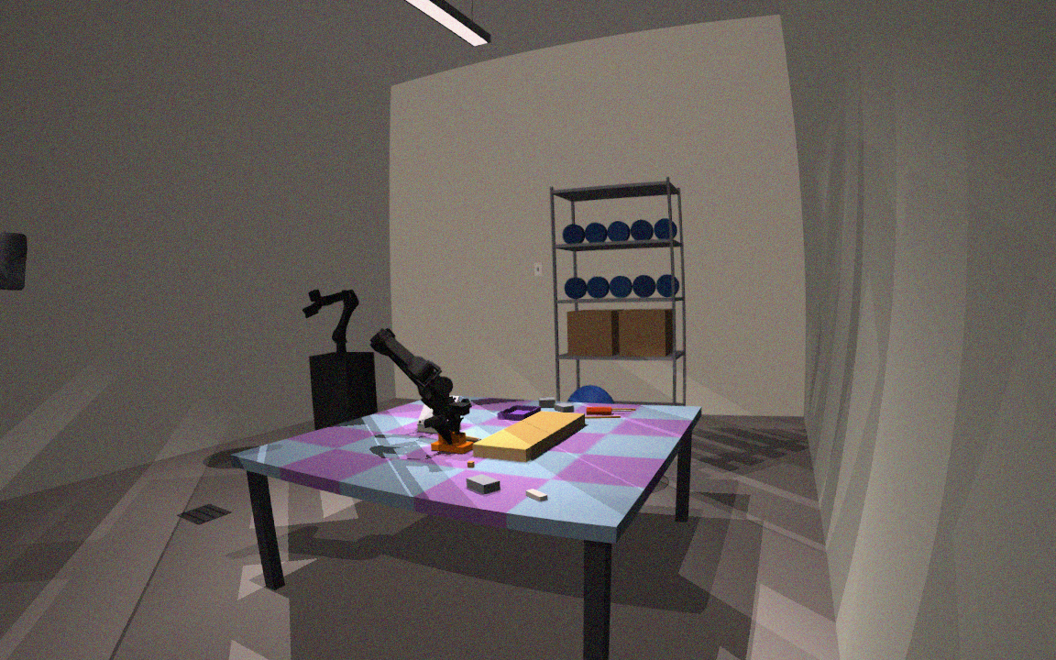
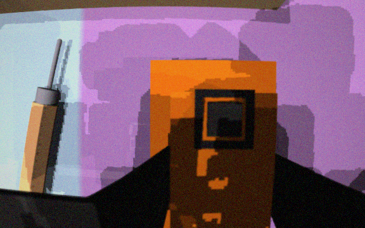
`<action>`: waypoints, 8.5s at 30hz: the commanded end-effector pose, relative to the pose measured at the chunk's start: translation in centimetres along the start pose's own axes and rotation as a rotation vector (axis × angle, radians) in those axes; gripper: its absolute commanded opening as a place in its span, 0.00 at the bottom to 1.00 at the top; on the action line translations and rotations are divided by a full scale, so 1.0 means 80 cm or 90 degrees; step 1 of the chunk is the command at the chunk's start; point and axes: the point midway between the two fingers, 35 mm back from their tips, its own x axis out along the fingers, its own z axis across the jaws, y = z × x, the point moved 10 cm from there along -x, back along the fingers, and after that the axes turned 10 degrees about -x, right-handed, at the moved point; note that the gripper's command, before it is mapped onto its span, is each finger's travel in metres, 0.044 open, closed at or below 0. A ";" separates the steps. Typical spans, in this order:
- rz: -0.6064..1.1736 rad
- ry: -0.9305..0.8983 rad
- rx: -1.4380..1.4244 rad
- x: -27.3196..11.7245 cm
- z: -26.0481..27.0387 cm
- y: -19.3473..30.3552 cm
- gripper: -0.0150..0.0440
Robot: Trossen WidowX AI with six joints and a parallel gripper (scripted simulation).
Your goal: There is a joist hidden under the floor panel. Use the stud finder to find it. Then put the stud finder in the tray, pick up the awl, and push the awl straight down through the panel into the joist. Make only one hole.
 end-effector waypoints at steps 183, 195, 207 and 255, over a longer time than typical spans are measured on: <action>-0.006 -0.001 0.016 0.013 0.058 -0.247 0.25; -0.006 -0.002 0.016 0.013 0.085 -0.252 0.25; -0.006 -0.002 0.016 0.013 0.113 -0.258 0.25; -0.006 -0.004 0.017 0.012 0.222 -0.280 0.25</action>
